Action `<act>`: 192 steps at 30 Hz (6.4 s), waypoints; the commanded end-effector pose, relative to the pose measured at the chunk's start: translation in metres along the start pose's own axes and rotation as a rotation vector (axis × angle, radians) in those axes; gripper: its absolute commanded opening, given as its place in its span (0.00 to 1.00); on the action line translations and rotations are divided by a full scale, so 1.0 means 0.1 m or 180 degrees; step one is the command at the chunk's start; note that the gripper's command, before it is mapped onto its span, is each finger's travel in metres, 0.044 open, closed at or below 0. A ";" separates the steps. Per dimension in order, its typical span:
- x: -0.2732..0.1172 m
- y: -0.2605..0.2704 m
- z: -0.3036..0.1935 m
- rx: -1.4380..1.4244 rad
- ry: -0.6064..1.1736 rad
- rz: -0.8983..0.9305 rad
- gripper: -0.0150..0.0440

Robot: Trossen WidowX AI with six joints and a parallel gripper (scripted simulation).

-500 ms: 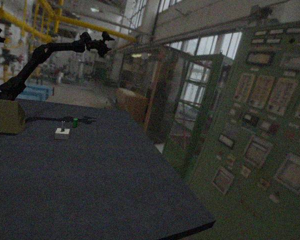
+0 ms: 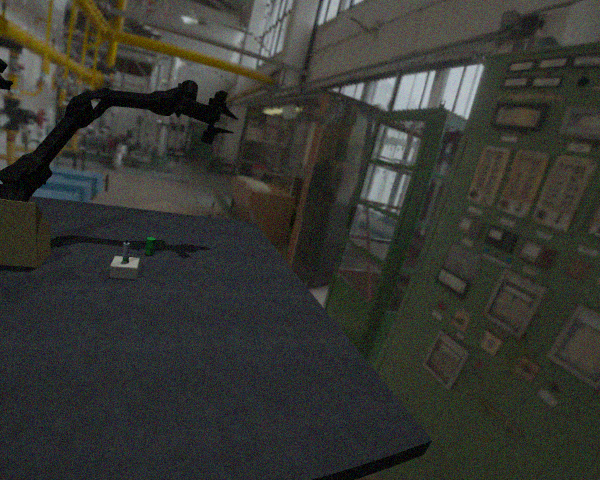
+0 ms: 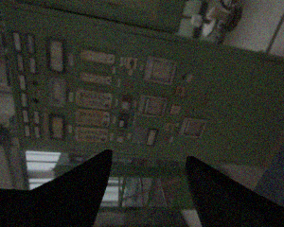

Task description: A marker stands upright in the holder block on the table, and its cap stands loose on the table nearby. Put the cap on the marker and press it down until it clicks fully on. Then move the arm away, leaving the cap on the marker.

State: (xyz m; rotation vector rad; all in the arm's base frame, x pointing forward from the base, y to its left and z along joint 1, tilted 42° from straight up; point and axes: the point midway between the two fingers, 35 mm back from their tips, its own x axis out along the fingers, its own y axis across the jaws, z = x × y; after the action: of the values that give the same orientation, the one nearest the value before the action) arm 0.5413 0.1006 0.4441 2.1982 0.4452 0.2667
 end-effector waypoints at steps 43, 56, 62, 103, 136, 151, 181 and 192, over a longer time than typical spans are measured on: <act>-1.79 -3.45 1.10 -0.4292 0.3917 -0.3153 0.66; -1.76 -3.96 1.07 -0.4288 0.3919 -0.3147 0.66; -1.74 -4.04 1.06 -0.4290 0.3920 -0.3147 0.66; -1.69 -4.47 1.03 -0.4283 0.3921 -0.3141 0.39; -1.85 -3.82 1.30 -0.4312 0.3898 -0.3182 0.25; -2.12 -3.67 1.87 -0.4336 0.3877 -0.3238 0.25; -2.66 -3.56 2.51 -0.4297 0.3912 -0.3184 0.25; -2.64 -3.69 2.51 -0.4298 0.3911 -0.3185 0.25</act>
State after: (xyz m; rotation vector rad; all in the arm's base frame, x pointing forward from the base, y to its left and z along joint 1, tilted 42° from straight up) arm 0.3045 0.0220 -0.0077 0.1696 1.3854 0.9591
